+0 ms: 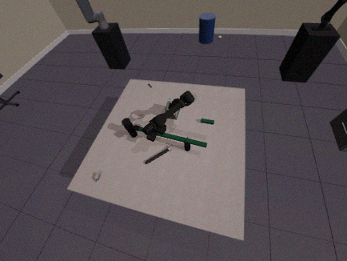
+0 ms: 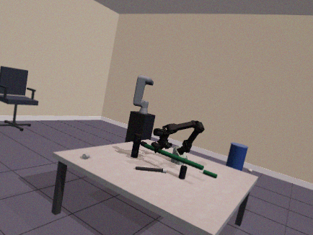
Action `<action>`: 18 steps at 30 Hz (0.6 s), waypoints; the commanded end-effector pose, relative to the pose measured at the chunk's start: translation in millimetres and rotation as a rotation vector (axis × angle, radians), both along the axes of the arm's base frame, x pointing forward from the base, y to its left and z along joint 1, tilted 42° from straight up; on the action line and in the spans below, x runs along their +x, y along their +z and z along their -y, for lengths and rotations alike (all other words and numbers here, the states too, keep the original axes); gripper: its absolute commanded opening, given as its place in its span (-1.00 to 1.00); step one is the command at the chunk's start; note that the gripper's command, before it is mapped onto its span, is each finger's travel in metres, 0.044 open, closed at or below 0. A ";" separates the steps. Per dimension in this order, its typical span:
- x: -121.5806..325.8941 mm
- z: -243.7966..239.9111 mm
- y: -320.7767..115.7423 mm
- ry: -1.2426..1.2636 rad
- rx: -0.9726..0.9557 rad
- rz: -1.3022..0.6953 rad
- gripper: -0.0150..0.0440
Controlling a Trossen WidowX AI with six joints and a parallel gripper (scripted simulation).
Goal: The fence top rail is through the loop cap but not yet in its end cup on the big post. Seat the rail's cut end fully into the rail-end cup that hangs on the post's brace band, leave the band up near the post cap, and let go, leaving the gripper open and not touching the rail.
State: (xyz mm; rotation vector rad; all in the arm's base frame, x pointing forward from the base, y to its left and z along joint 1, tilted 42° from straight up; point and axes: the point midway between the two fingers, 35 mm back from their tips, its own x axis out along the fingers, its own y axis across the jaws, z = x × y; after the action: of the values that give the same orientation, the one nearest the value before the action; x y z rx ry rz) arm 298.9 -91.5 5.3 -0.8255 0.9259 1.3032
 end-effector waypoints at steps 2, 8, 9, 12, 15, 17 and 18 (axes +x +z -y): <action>-1.1 9.4 -0.6 -0.006 -0.020 0.003 -0.49; 0.0 0.0 0.0 0.001 0.002 0.000 -0.49; 0.0 0.0 0.0 0.001 0.002 0.000 -0.49; 0.0 0.0 0.0 0.001 0.002 0.000 -0.49; 0.0 0.3 -0.2 0.001 0.002 0.000 -0.49; -0.1 1.0 -0.5 0.001 0.002 0.000 -0.49; -0.2 1.5 -0.8 0.001 0.002 0.000 -0.49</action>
State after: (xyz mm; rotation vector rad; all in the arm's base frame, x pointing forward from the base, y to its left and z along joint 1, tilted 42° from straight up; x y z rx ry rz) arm 298.9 -91.2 5.0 -0.8229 0.9224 1.3061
